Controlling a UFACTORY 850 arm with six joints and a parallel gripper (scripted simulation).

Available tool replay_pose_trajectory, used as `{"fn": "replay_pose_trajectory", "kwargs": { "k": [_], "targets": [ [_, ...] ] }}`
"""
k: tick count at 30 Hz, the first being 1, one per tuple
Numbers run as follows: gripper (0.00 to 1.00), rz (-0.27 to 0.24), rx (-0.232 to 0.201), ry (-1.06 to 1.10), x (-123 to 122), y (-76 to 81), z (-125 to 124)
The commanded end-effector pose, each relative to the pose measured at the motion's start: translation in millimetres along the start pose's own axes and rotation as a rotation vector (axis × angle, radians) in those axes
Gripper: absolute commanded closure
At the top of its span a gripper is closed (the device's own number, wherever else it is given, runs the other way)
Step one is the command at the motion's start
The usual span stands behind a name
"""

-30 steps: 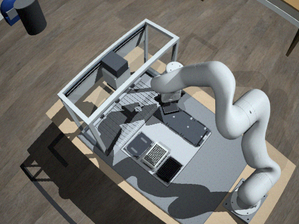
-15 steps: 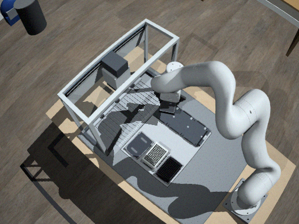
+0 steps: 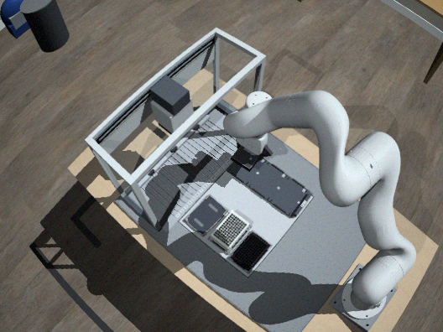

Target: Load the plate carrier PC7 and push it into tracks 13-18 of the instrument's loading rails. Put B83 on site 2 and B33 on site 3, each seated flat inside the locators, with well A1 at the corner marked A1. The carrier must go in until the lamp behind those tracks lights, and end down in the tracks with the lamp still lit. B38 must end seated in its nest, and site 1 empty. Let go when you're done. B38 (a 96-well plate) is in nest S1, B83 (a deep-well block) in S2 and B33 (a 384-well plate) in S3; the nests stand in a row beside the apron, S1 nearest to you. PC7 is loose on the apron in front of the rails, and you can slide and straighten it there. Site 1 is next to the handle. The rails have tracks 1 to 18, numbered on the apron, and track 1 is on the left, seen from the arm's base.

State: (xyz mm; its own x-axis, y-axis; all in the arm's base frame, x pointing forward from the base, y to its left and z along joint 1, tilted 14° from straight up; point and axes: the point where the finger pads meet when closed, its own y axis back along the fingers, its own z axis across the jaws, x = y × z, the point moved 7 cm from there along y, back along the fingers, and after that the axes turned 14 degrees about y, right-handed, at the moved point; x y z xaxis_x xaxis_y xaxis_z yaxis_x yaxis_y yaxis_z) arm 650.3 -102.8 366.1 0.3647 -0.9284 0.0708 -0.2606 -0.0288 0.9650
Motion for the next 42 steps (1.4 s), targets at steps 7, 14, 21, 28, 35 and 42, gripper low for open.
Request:
{"fn": "replay_pose_trajectory", "kwargs": {
  "k": [7,14,21,28,35,42],
  "targets": [
    [1.0,0.021,-0.017,-0.051,-1.1,1.3,-2.3],
    [1.0,0.021,-0.017,-0.051,-1.0,1.3,-2.3],
    [1.0,0.021,-0.017,-0.051,-1.0,-3.6,-2.2],
    [1.0,0.021,-0.017,-0.051,-0.7,-15.3,-2.0],
    [1.0,0.021,-0.017,-0.051,-0.6,-23.7,-1.9],
    [1.0,0.021,-0.017,-0.051,-0.3,-35.3,-1.6]
  ]
}}
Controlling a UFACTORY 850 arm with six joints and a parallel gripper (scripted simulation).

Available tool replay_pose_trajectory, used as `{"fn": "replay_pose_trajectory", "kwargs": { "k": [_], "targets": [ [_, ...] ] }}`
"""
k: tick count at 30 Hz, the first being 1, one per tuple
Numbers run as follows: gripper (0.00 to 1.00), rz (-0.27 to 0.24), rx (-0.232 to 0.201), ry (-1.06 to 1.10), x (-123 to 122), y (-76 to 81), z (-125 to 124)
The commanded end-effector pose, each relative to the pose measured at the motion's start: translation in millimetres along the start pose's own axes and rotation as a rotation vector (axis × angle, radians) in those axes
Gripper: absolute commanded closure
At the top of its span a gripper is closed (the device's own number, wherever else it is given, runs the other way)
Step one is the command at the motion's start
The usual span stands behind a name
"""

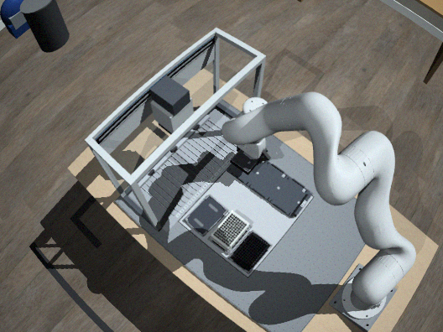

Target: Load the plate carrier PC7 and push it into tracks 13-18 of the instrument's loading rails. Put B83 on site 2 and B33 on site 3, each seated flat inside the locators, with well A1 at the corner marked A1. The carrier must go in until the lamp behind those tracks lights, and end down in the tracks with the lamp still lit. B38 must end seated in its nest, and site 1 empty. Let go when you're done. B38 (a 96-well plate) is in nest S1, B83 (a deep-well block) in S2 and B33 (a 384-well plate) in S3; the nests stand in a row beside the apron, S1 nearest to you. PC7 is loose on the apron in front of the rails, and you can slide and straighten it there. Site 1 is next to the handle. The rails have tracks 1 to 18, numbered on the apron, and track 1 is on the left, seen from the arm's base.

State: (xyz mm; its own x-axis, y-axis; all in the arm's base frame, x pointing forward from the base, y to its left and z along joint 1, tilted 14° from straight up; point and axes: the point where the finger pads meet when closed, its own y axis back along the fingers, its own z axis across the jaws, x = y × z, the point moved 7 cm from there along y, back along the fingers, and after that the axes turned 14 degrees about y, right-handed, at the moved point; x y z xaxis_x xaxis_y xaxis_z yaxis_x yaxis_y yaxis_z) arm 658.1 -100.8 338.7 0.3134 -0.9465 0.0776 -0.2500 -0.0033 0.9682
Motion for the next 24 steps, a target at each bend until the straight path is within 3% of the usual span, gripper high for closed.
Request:
{"fn": "replay_pose_trajectory", "kwargs": {
  "k": [1,24],
  "targets": [
    [1.0,0.001,0.003,0.0,0.5,-8.5,-1.0],
    [1.0,0.001,0.003,0.0,0.5,-40.2,-1.0]
  ]
}}
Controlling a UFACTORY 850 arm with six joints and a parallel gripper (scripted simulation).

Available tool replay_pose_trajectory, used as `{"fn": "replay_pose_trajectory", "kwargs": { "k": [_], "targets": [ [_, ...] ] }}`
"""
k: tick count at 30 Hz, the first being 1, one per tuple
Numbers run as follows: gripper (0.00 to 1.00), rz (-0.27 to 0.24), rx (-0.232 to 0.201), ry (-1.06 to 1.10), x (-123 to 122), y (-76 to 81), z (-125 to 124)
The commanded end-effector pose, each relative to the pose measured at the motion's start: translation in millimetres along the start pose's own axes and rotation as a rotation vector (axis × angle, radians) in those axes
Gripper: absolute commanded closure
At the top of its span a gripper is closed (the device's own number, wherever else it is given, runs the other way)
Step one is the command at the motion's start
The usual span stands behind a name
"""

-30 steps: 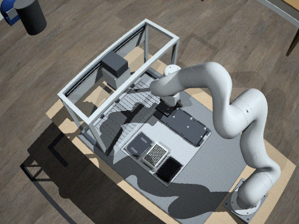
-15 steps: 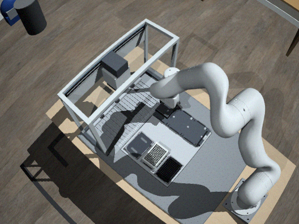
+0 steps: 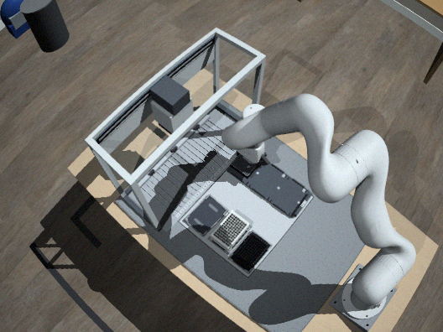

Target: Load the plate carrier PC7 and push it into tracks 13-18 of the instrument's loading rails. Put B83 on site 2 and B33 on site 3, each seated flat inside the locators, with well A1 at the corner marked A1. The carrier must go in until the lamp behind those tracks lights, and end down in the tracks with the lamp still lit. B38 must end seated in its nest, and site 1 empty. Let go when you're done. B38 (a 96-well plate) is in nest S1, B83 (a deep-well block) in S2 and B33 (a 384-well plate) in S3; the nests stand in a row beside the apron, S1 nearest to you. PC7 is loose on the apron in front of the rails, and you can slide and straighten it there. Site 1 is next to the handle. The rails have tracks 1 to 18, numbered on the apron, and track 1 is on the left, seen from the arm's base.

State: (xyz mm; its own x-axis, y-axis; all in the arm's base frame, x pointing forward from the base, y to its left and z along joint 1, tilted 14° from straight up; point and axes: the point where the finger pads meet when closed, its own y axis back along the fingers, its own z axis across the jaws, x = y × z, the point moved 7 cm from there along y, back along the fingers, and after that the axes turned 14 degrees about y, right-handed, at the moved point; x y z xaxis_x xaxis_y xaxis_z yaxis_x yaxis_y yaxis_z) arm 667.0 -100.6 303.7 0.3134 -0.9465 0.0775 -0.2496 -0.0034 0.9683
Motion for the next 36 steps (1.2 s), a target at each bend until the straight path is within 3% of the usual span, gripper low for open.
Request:
{"fn": "replay_pose_trajectory", "kwargs": {
  "k": [1,18,36],
  "targets": [
    [1.0,0.001,0.003,0.0,0.6,-5.7,-1.2],
    [1.0,0.001,0.003,0.0,0.6,-30.8,-1.2],
    [1.0,0.001,0.003,0.0,0.6,-31.1,-1.2]
  ]
}}
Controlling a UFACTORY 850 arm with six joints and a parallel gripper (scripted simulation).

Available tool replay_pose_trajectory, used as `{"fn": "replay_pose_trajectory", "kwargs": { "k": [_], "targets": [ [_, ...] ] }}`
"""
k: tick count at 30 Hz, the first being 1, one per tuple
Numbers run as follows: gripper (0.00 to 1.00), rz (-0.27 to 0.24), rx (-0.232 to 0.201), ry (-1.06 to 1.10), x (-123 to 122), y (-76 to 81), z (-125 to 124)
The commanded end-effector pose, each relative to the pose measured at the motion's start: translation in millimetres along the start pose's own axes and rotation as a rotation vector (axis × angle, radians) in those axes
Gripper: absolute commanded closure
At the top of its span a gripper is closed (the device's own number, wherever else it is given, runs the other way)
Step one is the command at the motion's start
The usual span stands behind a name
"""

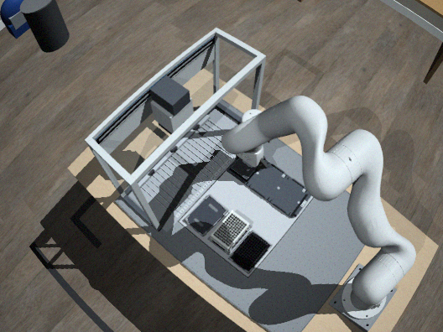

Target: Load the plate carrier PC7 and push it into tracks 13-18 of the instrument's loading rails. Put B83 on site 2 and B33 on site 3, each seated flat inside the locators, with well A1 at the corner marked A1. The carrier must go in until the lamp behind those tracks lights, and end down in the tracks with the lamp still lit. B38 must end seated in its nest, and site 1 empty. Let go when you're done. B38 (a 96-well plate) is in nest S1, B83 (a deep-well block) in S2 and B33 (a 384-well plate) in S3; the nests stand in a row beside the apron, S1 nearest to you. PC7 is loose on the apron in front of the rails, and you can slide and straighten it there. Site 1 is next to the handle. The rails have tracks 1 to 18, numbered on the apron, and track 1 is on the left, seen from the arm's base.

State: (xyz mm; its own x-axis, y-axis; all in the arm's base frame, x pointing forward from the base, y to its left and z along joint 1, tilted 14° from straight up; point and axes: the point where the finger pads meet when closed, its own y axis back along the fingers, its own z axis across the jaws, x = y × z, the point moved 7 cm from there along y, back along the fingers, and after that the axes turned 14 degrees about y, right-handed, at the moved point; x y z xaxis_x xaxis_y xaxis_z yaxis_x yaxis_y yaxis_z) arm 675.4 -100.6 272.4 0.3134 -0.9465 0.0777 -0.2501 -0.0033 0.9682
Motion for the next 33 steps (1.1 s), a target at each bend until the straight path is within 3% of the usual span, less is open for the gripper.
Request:
{"fn": "replay_pose_trajectory", "kwargs": {
  "k": [1,33],
  "targets": [
    [1.0,0.001,0.002,0.0,0.5,1.3,-1.0],
    [1.0,0.001,0.002,0.0,0.5,-12.3,-1.0]
  ]
}}
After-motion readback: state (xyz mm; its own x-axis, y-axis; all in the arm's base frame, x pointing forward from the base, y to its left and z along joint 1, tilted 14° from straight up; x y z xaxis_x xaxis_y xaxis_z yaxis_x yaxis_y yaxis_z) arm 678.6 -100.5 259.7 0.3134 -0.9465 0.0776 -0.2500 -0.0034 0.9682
